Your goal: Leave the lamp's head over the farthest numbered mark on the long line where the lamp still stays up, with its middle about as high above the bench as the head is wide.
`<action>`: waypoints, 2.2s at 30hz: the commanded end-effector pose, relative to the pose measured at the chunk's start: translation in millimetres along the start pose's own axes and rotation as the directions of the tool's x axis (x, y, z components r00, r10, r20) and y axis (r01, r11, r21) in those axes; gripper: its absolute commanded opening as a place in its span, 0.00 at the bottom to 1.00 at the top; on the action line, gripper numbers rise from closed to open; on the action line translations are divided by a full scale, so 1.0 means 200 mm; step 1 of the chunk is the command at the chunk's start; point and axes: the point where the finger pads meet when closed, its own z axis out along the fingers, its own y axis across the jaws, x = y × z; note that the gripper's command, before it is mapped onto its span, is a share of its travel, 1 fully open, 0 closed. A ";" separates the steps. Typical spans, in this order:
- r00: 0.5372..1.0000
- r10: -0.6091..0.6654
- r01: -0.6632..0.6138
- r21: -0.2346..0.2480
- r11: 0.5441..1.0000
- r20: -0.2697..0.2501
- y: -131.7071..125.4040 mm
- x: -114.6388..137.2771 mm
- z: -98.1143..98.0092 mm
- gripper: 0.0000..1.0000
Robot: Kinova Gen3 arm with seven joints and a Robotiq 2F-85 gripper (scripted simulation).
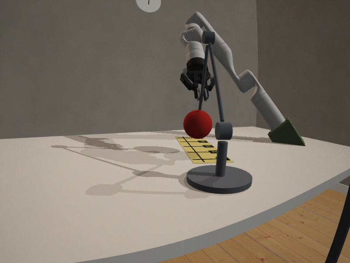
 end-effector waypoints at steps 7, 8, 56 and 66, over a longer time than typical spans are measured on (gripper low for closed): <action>1.000 0.000 0.000 0.001 1.000 0.002 0.00 0.00 0.00 0.00; 1.000 0.000 0.000 0.001 1.000 0.002 0.00 0.00 0.00 0.00; 1.000 -0.006 0.006 -0.004 1.000 0.000 -0.01 0.32 -0.18 0.00; 1.000 -0.006 0.006 -0.004 1.000 0.000 -0.02 0.33 -0.19 0.00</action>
